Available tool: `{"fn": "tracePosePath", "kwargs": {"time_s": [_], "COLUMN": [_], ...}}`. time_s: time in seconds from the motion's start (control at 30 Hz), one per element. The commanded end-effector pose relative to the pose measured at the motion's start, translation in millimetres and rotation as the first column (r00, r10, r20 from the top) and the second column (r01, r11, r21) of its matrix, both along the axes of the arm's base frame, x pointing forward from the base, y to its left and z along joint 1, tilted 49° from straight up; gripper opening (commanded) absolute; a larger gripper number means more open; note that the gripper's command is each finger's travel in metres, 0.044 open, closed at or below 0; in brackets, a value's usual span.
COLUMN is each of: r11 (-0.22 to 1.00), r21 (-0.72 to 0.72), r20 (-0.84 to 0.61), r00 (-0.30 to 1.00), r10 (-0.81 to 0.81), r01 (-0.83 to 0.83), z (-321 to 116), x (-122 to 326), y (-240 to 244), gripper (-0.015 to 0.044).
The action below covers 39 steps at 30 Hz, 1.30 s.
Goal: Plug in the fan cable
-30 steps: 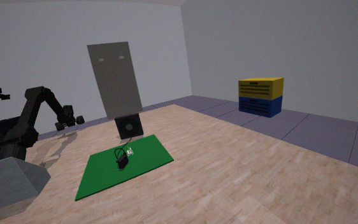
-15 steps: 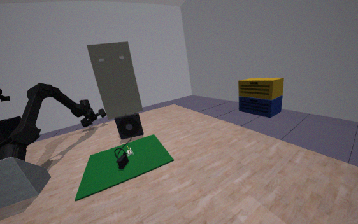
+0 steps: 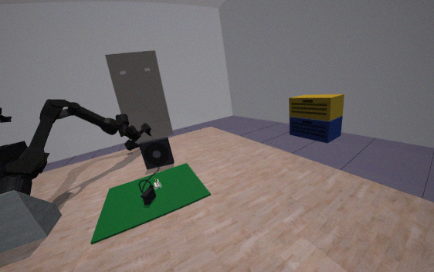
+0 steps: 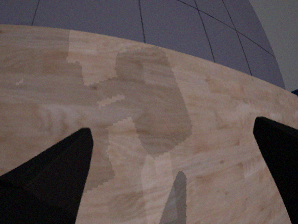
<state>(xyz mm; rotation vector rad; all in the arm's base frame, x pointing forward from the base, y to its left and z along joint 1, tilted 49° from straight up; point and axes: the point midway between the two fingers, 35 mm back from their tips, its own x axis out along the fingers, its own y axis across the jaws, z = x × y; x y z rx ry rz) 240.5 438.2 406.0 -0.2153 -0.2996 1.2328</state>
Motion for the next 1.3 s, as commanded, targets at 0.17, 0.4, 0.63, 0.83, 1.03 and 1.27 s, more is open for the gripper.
{"fn": "tracePosePath", "kwargs": {"time_s": [0.17,0.4,0.63,0.83,1.03,1.27], "r11": [0.954,0.869,0.760,0.697,0.633,0.547], "r21": [-0.175,-0.300,-0.415,-0.449,-0.600,-0.812], "r20": [-0.002,0.000,0.002,-0.068,-0.100,-0.231], "r00": [0.969,0.911,0.835,0.756,0.740,0.749], "r10": [-0.247,-0.412,-0.550,-0.651,-0.666,-0.621], "r01": [0.243,0.393,0.501,0.560,0.488,0.203], "z": [-54.3,-93.1,-129.6,-138.6,-185.5,-281.6], "x": [104.2,169.1,216.6,236.1,242.0,223.8], "y": [-58.5,-122.2,-194.4,-251.4,-291.2,-347.3], "gripper": [0.0440,0.0440,0.0440,0.0440,0.0440,0.0440]}}
